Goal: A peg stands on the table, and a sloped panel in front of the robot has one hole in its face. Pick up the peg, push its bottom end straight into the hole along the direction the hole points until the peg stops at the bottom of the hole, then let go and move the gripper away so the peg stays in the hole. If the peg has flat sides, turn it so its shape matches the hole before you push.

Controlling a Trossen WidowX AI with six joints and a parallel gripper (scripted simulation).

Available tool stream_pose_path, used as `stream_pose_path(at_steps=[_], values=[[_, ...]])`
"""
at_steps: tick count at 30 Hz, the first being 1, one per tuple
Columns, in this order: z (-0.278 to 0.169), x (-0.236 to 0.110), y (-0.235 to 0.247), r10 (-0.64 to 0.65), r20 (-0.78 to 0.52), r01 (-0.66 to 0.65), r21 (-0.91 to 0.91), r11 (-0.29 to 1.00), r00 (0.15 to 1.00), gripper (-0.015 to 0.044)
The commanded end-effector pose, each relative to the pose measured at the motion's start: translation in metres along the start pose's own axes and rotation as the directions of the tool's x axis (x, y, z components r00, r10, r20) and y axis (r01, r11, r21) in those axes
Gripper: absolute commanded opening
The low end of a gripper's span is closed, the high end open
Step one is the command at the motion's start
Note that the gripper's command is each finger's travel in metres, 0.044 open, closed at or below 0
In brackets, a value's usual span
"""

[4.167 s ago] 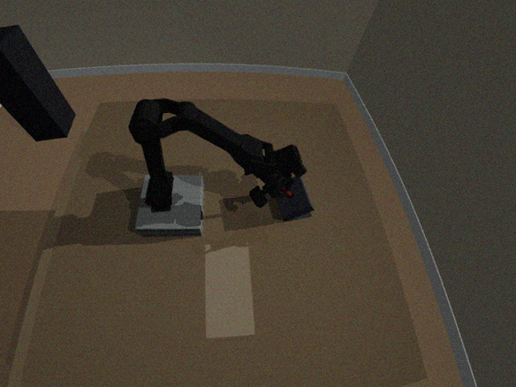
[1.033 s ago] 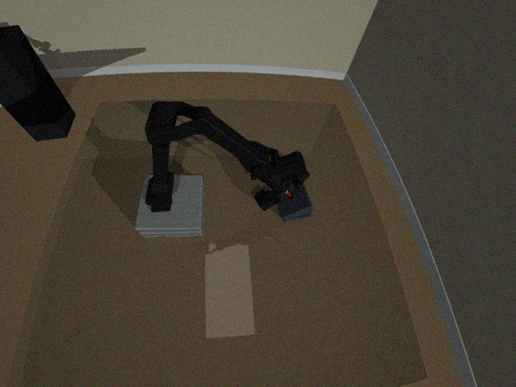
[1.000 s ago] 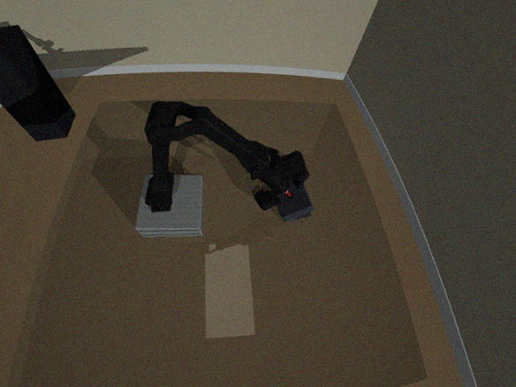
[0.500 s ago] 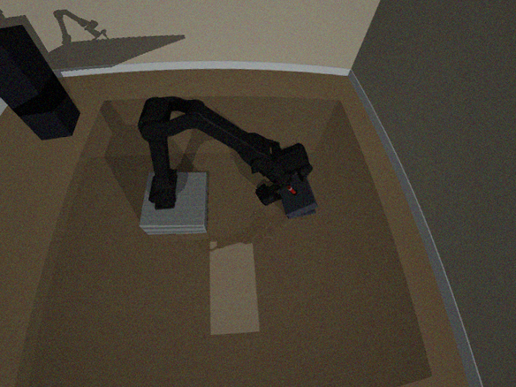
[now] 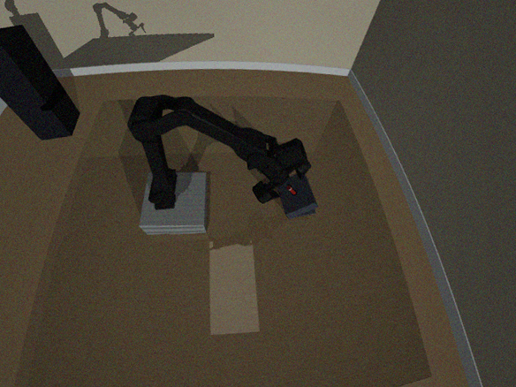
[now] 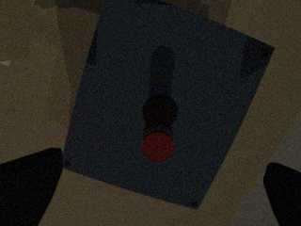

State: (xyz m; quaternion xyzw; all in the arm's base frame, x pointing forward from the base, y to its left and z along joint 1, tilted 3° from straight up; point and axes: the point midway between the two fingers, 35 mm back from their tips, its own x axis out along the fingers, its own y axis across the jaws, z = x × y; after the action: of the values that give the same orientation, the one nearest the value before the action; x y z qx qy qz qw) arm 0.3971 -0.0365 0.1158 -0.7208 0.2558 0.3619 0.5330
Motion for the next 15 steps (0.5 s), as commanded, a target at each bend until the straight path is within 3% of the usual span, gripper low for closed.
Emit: stream_pose_path(at_steps=[1,15], values=[[0.000,-0.007,-0.002,-0.003,0.004,0.003,-0.006,1.000,1.000,0.0440],[-0.001,-0.029,-0.001,-0.002,0.003,0.002,-0.003,1.000,1.000,0.0440]])
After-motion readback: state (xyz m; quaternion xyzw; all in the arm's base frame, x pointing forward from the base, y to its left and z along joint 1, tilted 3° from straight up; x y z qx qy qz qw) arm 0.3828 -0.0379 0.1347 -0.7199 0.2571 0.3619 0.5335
